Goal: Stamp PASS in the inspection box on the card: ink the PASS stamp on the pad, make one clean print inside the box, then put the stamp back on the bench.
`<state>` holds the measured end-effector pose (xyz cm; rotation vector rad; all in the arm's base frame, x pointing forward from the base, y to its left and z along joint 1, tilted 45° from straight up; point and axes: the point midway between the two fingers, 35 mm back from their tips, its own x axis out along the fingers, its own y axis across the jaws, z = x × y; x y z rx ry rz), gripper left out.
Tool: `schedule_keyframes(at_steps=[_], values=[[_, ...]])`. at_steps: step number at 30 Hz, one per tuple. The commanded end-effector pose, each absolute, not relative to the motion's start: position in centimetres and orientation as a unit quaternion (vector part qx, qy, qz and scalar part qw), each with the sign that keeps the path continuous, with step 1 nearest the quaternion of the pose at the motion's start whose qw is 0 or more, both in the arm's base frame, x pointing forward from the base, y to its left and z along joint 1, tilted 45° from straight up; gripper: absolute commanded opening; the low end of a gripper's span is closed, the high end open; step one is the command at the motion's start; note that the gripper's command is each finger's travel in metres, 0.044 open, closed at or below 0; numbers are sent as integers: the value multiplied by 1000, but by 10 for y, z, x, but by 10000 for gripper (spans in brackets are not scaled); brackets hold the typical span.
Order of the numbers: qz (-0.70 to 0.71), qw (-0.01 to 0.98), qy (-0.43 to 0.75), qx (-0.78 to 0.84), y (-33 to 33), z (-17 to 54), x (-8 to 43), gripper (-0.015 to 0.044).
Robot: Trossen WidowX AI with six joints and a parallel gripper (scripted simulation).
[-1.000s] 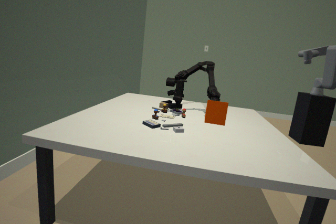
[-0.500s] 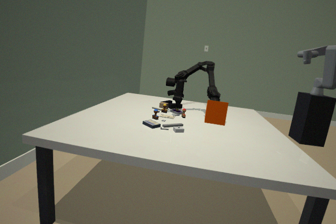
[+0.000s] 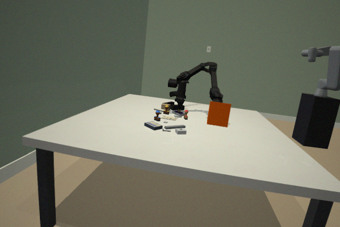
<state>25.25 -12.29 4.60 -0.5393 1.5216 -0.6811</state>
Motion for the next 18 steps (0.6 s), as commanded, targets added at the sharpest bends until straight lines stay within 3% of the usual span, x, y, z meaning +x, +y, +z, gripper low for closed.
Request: schedule_keyframes(at_steps=[1, 18], values=[[-301, 639, 667, -237, -122, 48, 252, 0], [-300, 639, 667, -236, -115, 55, 253, 0]])
